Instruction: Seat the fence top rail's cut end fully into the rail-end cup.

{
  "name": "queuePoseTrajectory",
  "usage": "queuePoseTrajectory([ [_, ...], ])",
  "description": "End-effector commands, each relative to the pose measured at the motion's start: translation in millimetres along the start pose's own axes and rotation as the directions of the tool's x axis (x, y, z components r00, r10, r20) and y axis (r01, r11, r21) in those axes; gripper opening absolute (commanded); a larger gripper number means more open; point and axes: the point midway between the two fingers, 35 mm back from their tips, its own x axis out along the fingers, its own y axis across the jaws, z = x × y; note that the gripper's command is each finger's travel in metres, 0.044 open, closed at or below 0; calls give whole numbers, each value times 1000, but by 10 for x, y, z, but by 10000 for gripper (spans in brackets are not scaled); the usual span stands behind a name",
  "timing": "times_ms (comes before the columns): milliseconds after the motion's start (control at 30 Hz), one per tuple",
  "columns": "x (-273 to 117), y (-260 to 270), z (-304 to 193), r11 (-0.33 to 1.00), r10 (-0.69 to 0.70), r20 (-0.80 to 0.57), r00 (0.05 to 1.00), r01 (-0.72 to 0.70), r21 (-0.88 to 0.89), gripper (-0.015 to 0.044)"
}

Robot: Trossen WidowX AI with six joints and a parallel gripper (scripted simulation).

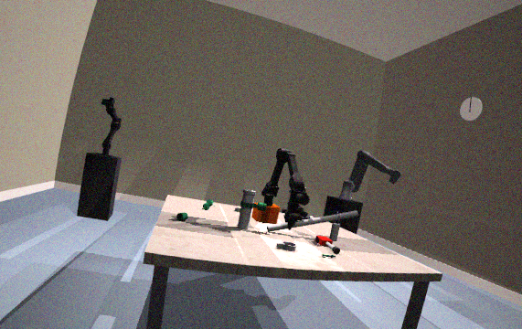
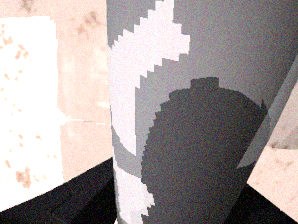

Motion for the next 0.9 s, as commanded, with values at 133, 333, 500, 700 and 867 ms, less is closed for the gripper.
queuePoseTrajectory([
  [133, -202, -14, -22, 1000, 2, -58, 998, -2, 0, 0],
  [333, -539, -12, -75, 1000, 4, -174, 985, -4, 3, 0],
  [500, -806, 3, -119, 1000, -2, -258, 966, 2, 2, 0],
  [700, -817, 4, -120, 1000, -2, -261, 965, 3, 2, 0],
  [867, -800, 11, -116, 1000, 2, -258, 966, -1, 3, 0],
])
